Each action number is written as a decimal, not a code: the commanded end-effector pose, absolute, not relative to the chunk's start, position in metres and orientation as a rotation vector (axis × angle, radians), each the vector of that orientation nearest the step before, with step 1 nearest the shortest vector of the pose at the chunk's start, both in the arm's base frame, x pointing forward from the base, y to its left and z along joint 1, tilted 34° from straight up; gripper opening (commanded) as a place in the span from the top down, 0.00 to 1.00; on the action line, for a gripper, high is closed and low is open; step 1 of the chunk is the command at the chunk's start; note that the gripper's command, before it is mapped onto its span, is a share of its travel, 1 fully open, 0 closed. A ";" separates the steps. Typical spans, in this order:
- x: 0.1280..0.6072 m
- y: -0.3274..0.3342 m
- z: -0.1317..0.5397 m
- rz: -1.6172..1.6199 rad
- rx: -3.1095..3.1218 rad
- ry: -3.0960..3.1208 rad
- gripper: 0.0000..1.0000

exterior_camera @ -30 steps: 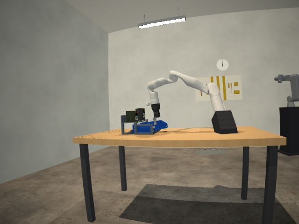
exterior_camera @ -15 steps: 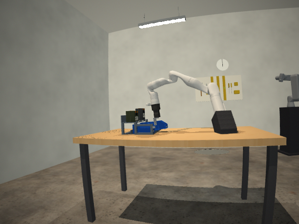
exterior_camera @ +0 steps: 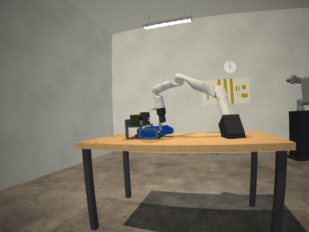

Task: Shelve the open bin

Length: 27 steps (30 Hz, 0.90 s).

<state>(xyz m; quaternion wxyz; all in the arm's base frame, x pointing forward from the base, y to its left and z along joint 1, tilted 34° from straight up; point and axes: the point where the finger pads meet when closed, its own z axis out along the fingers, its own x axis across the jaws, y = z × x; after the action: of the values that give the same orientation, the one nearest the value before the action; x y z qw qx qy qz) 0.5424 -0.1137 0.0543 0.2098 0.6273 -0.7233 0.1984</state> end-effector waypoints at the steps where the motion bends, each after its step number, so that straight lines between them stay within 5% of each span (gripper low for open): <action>1: 0.543 -0.115 0.053 0.555 1.749 -2.005 1.00; 27: 0.545 -0.116 0.052 0.562 1.754 -2.008 1.00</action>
<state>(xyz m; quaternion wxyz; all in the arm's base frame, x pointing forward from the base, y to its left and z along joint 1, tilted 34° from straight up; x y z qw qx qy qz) 0.5438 -0.1161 0.0532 0.2095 0.6284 -0.7219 0.2004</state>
